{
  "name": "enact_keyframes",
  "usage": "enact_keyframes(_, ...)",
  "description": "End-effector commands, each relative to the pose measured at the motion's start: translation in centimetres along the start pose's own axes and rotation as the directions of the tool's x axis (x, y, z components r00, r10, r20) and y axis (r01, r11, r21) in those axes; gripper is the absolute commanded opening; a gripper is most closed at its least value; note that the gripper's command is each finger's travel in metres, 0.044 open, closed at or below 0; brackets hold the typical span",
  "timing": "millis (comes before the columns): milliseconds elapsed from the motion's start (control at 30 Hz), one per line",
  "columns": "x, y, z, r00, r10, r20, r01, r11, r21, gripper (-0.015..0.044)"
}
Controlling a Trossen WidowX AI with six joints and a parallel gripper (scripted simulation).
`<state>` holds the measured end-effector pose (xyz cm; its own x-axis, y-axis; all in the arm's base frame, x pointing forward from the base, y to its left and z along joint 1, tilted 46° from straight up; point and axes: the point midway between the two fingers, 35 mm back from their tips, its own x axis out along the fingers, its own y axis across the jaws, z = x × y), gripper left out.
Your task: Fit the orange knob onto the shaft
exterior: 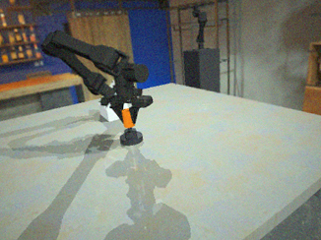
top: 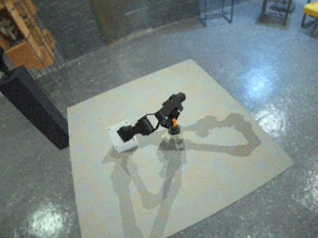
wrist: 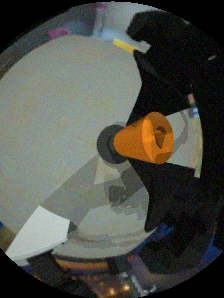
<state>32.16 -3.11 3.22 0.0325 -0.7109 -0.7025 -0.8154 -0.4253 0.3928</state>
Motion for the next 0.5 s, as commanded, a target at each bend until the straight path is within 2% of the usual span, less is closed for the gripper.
enact_keyframes(0,0.05,-0.06,-0.01,1.000,-0.002,-0.001,0.002,1.000,-0.004,0.0000)
enact_keyframes(200,-0.41,-0.07,-0.07,1.000,-0.002,-0.001,0.002,1.000,-0.012,0.0000)
enact_keyframes(400,-0.37,-0.13,-0.07,1.000,-0.002,-0.001,0.002,0.980,-0.201,0.0000)
enact_keyframes(467,-0.29,-0.11,-0.03,1.000,-0.002,-0.001,0.002,0.977,-0.212,0.0000)
